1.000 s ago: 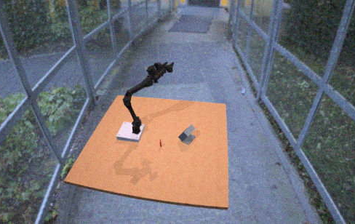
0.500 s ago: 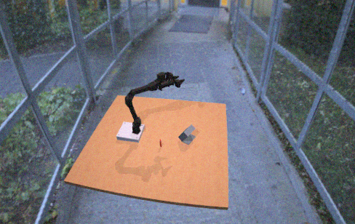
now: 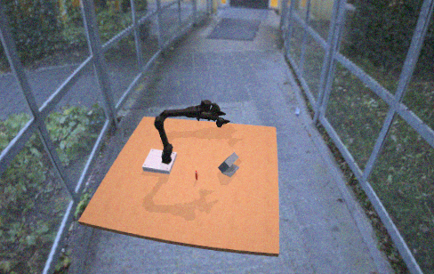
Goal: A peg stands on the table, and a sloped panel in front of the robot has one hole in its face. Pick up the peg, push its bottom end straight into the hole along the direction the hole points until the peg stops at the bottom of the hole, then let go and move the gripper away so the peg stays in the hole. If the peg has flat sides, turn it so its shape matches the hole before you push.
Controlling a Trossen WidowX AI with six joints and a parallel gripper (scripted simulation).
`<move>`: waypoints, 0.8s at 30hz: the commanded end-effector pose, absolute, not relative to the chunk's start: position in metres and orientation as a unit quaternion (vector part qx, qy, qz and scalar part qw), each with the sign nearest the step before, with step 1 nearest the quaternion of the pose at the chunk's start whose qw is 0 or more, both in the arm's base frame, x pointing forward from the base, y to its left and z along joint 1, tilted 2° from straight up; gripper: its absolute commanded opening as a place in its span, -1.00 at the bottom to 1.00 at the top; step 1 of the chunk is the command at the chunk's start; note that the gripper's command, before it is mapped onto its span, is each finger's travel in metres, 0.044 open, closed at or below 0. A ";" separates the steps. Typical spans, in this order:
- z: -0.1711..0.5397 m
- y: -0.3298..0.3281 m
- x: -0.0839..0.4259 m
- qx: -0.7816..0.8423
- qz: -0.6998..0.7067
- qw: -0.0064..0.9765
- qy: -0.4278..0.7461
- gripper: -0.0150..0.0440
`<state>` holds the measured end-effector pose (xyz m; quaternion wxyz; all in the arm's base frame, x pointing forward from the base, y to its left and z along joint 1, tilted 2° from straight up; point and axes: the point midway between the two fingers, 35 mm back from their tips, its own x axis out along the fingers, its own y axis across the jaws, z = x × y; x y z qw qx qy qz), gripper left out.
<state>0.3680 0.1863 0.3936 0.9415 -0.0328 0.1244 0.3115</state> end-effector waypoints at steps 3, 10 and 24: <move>0.347 0.154 0.383 -0.021 0.256 0.944 0.206 1.00; 0.297 0.114 0.389 -0.004 0.192 0.936 0.295 1.00; 0.208 0.034 0.369 0.040 0.061 0.886 0.457 1.00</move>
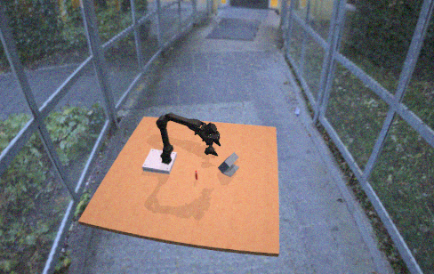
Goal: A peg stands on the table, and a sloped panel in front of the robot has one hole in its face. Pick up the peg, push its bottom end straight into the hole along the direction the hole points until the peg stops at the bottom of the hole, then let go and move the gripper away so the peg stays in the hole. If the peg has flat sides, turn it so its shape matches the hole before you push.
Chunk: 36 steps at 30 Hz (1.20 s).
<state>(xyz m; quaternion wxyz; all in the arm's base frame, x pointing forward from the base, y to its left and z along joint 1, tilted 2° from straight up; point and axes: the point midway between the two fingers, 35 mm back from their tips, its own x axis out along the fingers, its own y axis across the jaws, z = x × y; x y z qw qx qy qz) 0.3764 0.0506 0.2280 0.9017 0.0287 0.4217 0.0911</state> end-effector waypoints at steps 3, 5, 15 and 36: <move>0.192 0.018 0.359 0.051 0.034 0.870 0.489 1.00; 0.181 0.008 0.352 0.058 0.016 0.858 0.510 1.00; 0.135 -0.036 0.308 0.100 -0.070 0.783 0.610 1.00; 0.101 -0.058 0.276 0.131 -0.124 0.718 0.672 1.00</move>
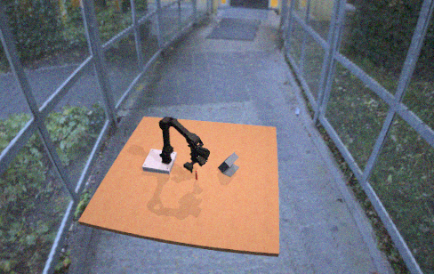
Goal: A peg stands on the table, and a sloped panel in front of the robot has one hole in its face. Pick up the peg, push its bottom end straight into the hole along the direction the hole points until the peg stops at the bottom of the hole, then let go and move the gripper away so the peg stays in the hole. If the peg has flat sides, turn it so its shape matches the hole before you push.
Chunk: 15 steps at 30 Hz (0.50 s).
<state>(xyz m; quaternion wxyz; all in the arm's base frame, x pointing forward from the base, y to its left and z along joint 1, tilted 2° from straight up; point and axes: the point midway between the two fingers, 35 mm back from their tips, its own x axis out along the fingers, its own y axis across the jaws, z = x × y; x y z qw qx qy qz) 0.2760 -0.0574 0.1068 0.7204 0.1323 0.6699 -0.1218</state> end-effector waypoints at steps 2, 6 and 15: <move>0.097 -0.058 0.276 0.131 -0.124 0.718 0.672 1.00; 0.091 -0.059 0.277 0.131 -0.124 0.718 0.672 1.00; 0.076 -0.059 0.278 0.131 -0.124 0.718 0.672 1.00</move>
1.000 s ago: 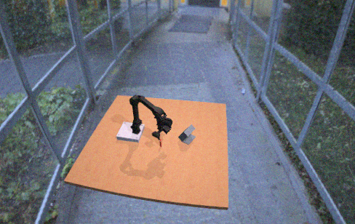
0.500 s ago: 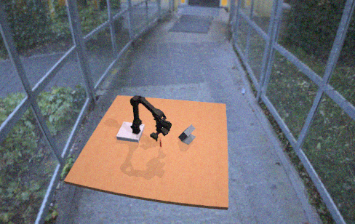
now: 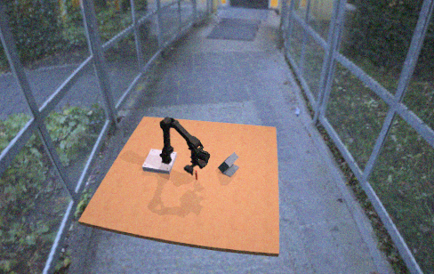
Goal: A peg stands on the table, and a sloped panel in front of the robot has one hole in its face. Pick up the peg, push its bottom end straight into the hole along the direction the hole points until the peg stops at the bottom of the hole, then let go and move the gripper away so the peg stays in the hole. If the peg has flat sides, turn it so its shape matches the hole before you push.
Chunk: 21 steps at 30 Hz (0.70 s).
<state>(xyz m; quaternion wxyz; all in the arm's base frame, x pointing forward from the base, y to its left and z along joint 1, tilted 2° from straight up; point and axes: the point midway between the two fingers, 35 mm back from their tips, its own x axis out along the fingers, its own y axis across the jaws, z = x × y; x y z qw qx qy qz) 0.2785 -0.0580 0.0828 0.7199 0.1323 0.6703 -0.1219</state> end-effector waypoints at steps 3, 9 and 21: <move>0.071 -0.059 0.278 0.131 -0.124 0.718 0.672 1.00; 0.062 -0.059 0.278 0.131 -0.124 0.718 0.672 1.00; 0.051 -0.058 0.278 0.132 -0.122 0.719 0.671 0.91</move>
